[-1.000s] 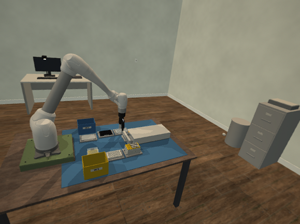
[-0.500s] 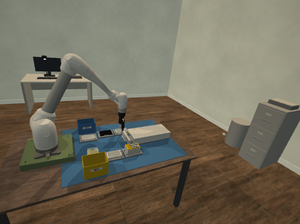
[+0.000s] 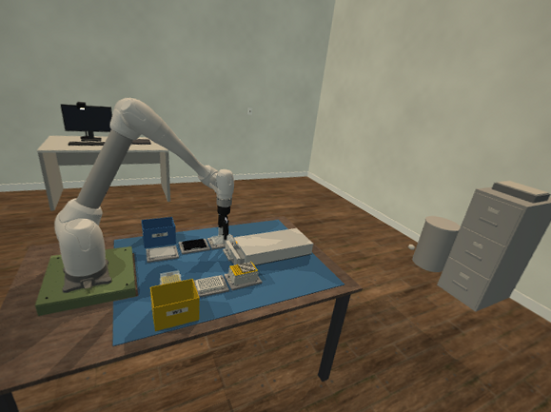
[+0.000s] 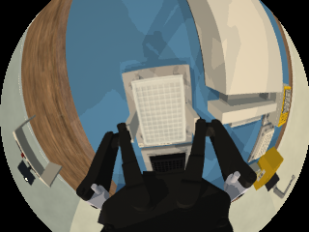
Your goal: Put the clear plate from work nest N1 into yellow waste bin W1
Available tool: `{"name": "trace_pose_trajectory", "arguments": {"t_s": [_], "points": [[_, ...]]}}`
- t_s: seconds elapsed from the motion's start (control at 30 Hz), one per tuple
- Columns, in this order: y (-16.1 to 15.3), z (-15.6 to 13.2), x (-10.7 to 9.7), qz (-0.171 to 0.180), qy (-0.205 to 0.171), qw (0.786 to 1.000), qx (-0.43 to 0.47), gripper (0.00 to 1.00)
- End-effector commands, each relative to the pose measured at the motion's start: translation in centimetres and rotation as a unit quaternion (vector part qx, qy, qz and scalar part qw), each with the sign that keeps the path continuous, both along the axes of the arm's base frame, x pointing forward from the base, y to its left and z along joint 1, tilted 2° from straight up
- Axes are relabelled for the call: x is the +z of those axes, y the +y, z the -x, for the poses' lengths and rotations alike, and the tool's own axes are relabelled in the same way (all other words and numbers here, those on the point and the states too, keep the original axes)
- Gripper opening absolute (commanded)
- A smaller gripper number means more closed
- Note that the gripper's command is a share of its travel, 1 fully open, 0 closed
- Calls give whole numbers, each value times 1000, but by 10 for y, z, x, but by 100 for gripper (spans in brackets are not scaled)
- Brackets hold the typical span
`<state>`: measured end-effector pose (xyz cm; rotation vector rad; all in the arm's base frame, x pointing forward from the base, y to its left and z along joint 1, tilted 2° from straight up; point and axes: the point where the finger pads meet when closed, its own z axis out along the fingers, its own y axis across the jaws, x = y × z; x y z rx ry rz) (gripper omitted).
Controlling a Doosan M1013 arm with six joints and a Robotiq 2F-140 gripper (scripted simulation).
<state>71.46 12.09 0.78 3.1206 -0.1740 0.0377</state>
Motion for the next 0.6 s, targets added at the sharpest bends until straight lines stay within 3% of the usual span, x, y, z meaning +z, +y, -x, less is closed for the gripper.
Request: {"name": "trace_pose_trajectory", "arguments": {"t_s": [0.0,0.57], "points": [[0,0,1,0,0,1000,0,10],[0,0,16,0,0,1000,0,10]]}}
